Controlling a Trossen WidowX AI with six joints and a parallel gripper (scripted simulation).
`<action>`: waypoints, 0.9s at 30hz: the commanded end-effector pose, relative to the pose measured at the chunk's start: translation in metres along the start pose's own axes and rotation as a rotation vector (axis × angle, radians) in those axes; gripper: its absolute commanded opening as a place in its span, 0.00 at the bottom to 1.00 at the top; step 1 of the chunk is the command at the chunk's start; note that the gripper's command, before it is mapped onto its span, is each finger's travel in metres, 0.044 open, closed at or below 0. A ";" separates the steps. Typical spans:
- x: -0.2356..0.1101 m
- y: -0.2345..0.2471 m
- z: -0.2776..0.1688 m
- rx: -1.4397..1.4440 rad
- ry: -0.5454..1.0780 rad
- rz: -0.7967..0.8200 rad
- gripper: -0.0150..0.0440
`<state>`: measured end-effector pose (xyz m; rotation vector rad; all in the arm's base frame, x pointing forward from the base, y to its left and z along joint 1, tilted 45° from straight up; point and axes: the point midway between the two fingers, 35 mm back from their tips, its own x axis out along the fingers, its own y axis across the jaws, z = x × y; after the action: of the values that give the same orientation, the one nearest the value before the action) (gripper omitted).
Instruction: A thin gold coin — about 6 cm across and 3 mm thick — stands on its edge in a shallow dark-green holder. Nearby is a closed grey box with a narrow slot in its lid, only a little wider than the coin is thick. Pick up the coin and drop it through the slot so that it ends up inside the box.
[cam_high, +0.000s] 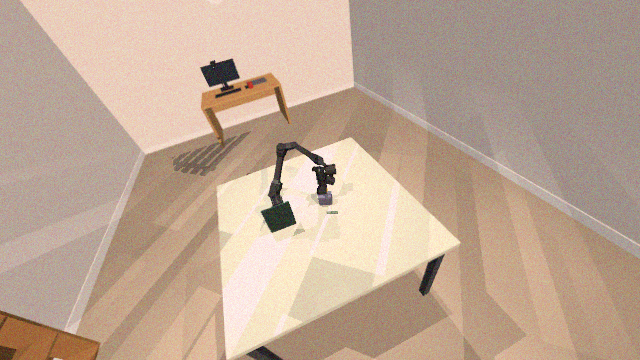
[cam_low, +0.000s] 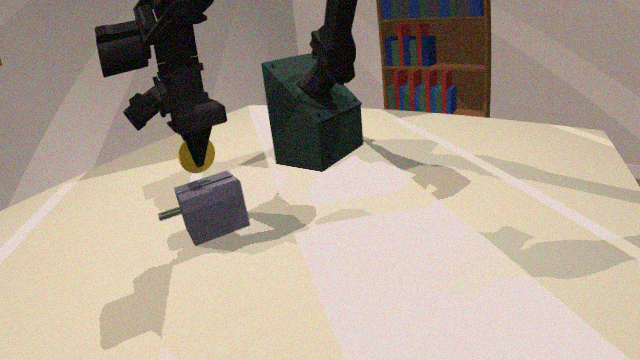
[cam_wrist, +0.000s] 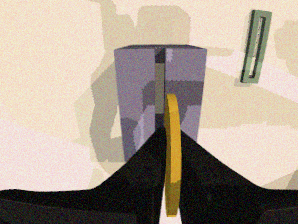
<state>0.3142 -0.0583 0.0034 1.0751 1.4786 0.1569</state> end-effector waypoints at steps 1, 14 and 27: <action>0.000 0.000 0.000 -0.001 -0.001 0.000 0.25; -0.001 0.005 -0.003 0.005 -0.001 0.000 0.25; 0.001 0.003 -0.002 0.000 -0.001 -0.002 0.25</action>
<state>0.3143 -0.0557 0.0062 1.0736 1.4789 0.1554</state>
